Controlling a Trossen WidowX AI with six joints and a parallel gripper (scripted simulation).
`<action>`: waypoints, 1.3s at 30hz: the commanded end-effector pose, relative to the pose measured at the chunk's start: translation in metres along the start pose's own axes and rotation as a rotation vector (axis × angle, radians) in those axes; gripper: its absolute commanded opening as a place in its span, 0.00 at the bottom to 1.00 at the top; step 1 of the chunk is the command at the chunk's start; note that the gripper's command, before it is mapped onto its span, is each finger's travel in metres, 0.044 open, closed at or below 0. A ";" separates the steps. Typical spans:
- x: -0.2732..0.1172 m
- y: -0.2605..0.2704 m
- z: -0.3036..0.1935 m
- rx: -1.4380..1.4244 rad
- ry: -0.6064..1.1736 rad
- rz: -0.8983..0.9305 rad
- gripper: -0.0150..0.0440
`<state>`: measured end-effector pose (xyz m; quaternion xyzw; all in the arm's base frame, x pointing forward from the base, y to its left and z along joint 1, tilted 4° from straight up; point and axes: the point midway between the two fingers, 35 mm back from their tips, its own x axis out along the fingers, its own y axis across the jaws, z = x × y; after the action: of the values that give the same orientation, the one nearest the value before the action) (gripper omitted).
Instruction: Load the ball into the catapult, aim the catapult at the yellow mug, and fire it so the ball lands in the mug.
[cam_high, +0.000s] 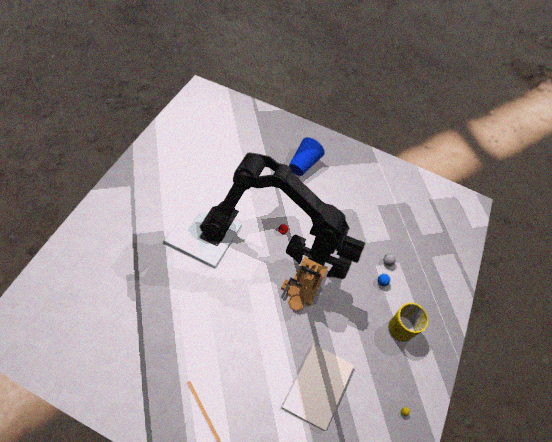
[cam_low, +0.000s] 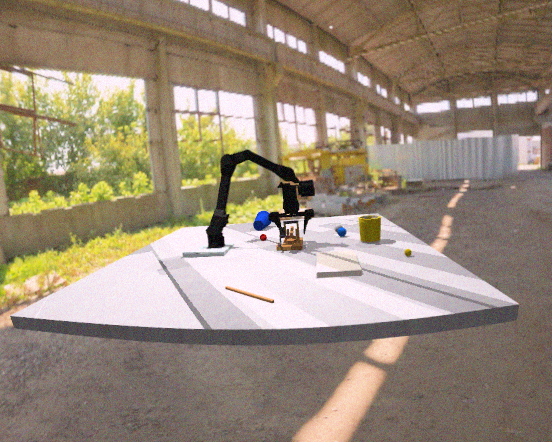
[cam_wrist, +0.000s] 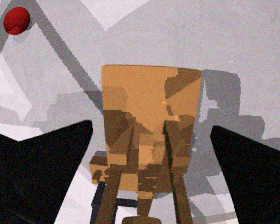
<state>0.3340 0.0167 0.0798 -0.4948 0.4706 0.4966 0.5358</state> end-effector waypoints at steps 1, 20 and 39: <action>0.008 0.002 0.000 0.007 0.002 0.006 1.00; 0.007 0.001 0.000 0.000 0.000 0.002 0.47; -0.042 0.001 0.000 0.254 0.001 0.005 0.25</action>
<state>0.3288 0.0141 0.1187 -0.4464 0.5134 0.4596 0.5709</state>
